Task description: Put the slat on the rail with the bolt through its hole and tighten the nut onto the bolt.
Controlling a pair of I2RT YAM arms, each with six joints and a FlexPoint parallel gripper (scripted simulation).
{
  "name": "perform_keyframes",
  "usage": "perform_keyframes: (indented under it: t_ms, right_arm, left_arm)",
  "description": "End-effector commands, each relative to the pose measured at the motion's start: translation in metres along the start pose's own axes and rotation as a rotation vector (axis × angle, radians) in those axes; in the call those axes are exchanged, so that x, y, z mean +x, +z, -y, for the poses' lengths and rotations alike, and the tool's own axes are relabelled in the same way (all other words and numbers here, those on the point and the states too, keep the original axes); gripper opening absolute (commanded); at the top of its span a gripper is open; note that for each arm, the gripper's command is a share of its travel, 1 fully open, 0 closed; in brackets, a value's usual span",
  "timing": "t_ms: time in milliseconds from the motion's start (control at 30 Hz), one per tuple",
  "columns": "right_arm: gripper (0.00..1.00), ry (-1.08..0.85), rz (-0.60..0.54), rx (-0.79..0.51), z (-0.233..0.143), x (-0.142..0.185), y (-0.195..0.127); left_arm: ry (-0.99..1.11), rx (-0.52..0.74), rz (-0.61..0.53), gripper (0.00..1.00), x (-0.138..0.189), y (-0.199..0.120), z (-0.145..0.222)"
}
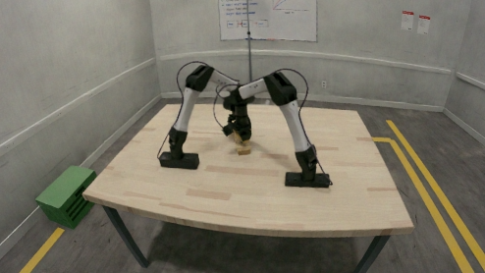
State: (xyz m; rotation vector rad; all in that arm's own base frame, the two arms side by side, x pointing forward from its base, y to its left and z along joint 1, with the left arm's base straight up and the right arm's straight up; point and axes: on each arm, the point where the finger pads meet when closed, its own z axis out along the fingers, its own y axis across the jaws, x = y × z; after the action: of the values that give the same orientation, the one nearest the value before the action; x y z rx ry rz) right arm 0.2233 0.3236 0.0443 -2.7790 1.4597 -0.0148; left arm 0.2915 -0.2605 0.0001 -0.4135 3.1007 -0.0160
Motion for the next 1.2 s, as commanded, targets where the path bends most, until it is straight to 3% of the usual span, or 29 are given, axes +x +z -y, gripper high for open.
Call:
perform_keyframes:
  t_ms: [0, 1167]
  right_arm:
    - [0.36, -0.011, 0.011, 0.003, 0.0016, -0.0023, -0.0019]
    - [0.36, -0.011, 0.011, 0.002, 0.0017, -0.0024, 0.0062]
  left_arm:
    - [0.001, 0.016, 0.008, 0.68, -0.0009, -0.0053, 0.0040]
    - [0.001, 0.016, 0.008, 0.68, -0.0009, -0.0053, 0.0040]
